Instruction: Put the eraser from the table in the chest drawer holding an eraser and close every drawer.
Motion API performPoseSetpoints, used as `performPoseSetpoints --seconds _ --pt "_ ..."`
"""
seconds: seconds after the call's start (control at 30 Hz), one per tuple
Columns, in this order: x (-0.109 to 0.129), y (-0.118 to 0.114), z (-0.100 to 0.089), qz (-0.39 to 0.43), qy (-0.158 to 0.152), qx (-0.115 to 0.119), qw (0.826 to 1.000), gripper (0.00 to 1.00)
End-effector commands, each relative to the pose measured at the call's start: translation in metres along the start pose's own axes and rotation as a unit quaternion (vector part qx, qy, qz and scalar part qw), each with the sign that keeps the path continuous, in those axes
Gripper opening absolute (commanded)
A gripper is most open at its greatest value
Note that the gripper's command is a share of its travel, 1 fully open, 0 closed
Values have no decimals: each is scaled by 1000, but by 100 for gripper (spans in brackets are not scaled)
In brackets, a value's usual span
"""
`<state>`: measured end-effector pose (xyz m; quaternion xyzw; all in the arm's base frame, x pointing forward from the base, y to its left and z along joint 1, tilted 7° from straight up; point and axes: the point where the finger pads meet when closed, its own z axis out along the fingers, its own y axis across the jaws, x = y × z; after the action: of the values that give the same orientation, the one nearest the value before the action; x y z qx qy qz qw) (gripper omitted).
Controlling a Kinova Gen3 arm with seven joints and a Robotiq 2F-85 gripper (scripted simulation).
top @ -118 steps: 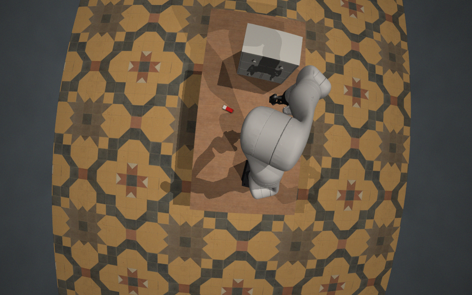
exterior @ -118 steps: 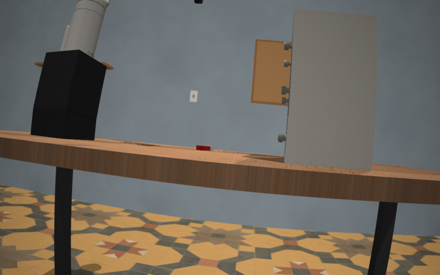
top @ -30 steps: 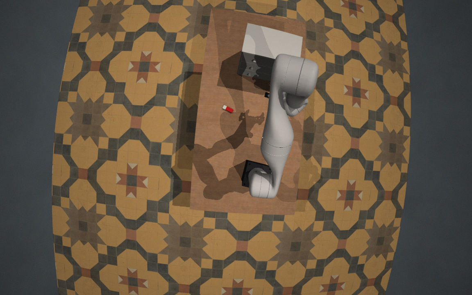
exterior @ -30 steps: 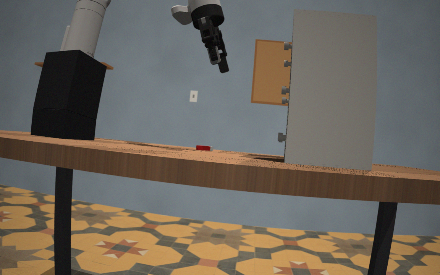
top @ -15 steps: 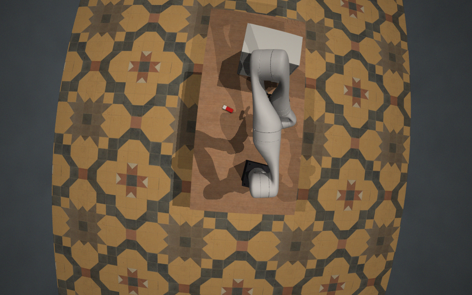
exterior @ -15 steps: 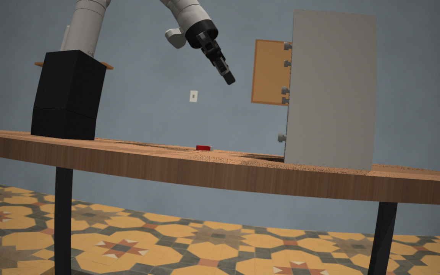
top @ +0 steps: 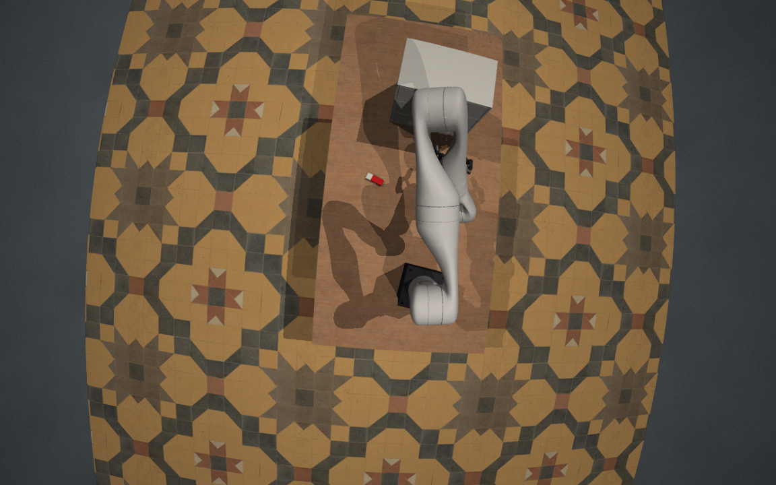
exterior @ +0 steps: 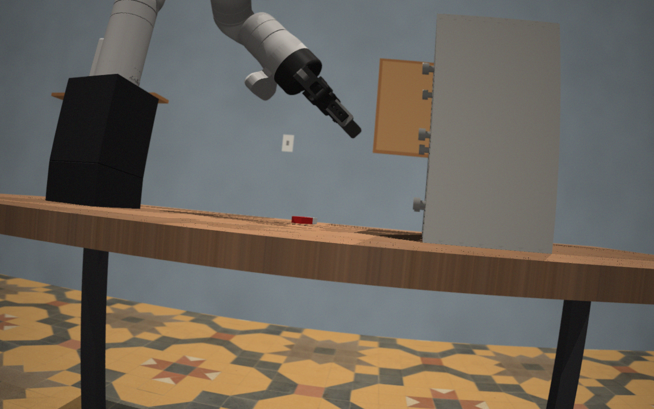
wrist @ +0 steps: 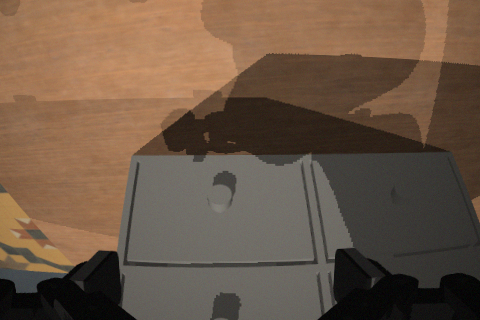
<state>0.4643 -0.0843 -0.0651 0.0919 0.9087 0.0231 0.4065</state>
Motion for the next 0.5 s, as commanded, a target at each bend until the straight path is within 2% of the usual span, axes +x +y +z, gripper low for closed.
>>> performPoseSetpoints --seconds 0.0,0.17,0.47 --pt "15 -4 5 1 2 3 1000 100" --pt "16 -4 10 1 -14 3 1000 100" --pt "17 -4 12 1 -23 3 1000 100"
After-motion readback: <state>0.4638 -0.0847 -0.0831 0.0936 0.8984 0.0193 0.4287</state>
